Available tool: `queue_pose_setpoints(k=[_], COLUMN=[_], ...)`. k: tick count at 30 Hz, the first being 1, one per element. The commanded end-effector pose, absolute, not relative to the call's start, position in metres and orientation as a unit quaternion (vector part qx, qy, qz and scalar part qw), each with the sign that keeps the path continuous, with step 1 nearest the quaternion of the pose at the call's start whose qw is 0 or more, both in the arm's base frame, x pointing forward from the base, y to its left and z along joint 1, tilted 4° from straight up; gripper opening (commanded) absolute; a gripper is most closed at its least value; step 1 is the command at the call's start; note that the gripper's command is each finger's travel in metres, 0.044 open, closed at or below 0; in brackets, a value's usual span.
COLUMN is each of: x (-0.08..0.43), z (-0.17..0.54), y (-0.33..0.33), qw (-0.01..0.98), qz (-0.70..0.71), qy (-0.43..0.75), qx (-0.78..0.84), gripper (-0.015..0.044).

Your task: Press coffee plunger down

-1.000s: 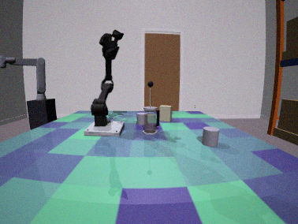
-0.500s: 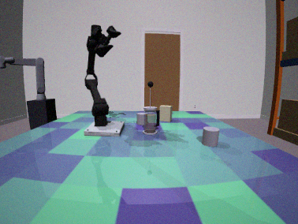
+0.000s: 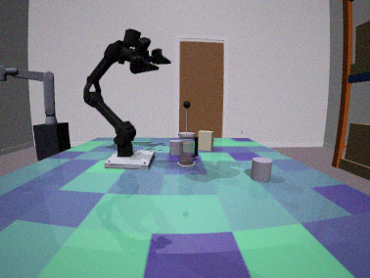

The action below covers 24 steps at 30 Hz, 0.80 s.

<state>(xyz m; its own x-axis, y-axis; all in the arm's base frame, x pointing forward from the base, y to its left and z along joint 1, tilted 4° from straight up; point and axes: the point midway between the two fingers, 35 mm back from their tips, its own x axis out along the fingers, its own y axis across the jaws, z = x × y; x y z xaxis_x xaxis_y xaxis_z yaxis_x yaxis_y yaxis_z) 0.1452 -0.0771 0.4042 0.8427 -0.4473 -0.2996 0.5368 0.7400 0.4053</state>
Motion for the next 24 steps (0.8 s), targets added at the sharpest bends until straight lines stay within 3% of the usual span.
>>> queue_pose_setpoints(k=[1, 7, 24], x=[0.189, 0.216, 0.215], z=[0.369, 0.340, 0.281], y=[-0.069, -0.049, -0.051], qw=[0.952, 0.958, 0.959], qz=[-0.214, -0.166, -0.159], qy=[0.179, 0.234, 0.235], qx=[0.123, 0.011, 0.007], gripper=[0.0440, 0.0440, 0.0440])
